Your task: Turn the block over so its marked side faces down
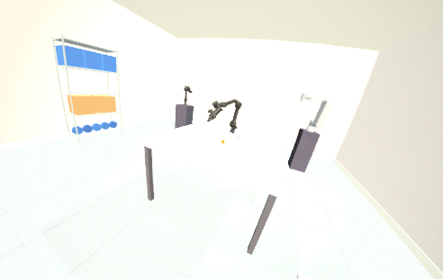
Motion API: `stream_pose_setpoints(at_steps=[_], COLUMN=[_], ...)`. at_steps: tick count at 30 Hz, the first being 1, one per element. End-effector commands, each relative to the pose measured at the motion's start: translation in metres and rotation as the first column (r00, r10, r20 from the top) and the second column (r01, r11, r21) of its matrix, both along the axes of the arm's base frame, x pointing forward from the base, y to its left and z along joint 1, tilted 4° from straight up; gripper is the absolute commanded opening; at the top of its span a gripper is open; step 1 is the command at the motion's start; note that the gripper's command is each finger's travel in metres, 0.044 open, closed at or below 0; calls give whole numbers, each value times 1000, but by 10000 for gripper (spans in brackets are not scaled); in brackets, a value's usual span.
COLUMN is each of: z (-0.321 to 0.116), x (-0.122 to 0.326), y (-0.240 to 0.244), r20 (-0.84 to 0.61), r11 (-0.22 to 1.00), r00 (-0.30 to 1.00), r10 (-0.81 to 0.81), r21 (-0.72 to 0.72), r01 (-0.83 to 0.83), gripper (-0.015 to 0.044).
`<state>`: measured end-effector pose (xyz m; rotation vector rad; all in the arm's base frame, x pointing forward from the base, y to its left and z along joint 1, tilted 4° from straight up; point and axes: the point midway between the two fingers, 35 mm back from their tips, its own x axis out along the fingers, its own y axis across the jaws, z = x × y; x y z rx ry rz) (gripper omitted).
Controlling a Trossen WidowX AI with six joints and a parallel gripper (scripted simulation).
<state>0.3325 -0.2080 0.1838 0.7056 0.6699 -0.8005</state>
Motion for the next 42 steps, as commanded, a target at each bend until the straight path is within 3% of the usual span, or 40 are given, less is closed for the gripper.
stream_pose_setpoints(at_steps=[1,6,12,18,22,42], z=[-27,-59,-88,-91,-124,-154], x=[15,19,-1,-5,-3,-2], y=[45,110,187,192,194,196], r20=[-152,-343,-464,-465,-465,-465], r11=[974,837,533,522,522,522], r00=[962,767,345,331,331,331], r10=[229,542,816,821,821,821], r21=[34,147,369,377,377,377], r01=[-226,-526,-762,-765,-765,-765], gripper=[440,440,440,440,440,440])
